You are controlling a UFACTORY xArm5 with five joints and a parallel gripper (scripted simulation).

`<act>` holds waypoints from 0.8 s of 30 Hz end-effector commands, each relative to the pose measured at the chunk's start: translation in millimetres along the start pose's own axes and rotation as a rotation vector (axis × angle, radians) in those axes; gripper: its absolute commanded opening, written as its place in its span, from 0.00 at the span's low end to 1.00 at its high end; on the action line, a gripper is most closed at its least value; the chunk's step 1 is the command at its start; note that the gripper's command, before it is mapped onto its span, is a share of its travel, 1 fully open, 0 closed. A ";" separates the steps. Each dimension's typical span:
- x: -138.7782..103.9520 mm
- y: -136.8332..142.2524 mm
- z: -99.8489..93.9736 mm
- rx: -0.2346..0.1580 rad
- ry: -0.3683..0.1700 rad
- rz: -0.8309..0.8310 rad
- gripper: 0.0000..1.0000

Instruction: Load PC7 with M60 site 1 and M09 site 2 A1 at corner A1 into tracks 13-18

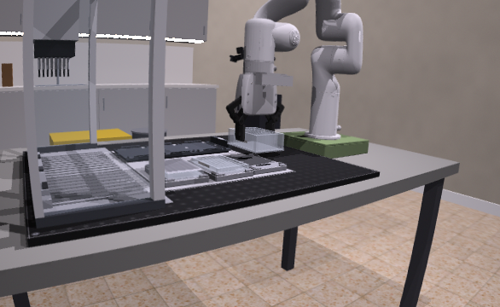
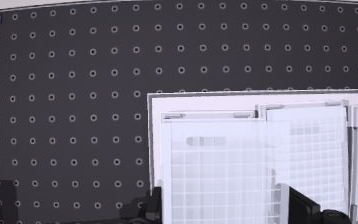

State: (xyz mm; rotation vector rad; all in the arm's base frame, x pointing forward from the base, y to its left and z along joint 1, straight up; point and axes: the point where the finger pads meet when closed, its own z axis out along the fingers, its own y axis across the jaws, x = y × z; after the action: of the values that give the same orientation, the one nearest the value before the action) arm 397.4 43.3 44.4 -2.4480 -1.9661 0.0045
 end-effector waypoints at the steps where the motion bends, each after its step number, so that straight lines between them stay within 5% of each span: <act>1: 0.4 1.1 -6.8 -0.002 0.005 0.000 0.00; 24: 0.2 1.1 -40.2 -0.002 0.005 0.000 0.00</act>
State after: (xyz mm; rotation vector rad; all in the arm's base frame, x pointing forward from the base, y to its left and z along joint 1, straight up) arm 399.4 43.9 82.6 -2.4491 -1.9696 -0.0029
